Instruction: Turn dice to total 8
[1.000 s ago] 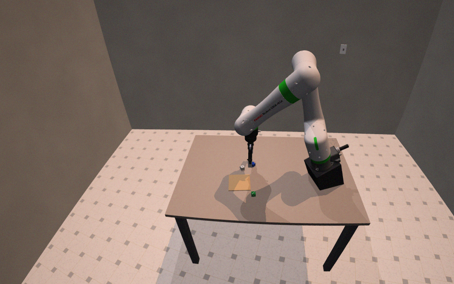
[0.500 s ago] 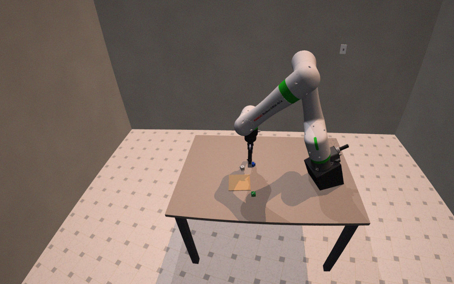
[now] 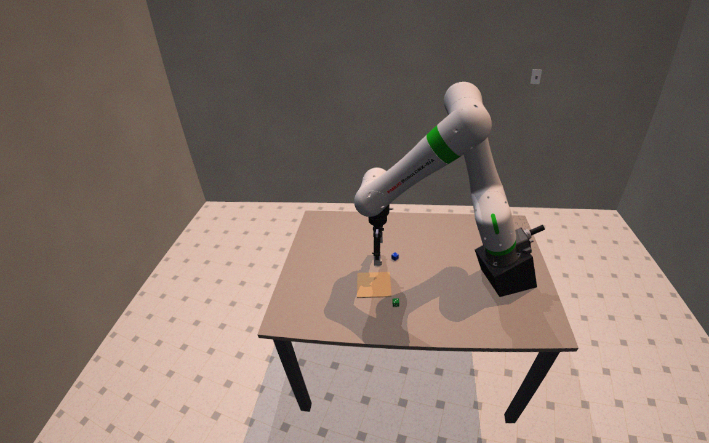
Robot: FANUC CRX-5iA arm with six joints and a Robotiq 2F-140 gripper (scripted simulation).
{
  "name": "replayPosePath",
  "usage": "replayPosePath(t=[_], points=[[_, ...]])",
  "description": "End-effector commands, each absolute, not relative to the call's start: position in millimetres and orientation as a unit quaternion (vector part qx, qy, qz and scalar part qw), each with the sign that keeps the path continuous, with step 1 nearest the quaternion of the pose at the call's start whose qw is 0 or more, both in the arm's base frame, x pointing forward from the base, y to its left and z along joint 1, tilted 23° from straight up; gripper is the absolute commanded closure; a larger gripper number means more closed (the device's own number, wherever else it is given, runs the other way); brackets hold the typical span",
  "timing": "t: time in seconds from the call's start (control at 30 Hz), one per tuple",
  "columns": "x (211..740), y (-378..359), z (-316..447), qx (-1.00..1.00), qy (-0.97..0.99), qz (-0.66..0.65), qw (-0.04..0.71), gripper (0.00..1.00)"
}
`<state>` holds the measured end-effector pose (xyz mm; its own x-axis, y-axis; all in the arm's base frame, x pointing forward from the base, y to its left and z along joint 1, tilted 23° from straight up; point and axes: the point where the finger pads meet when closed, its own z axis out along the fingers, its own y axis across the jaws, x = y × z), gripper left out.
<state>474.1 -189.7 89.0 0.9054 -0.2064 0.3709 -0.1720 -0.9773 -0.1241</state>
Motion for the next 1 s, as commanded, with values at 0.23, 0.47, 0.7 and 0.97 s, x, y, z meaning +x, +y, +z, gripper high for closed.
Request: replayPosePath(t=[0.23, 0.47, 0.7, 0.97], points=[[491.9, -184.7, 96.5, -0.975, 0.097, -0.194, 0.044, 0.0], [491.9, -184.7, 96.5, -0.975, 0.097, -0.194, 0.044, 0.0], [491.9, -184.7, 96.5, -0.975, 0.097, -0.194, 0.044, 0.0], [491.9, -184.7, 96.5, -0.975, 0.097, -0.194, 0.044, 0.0]])
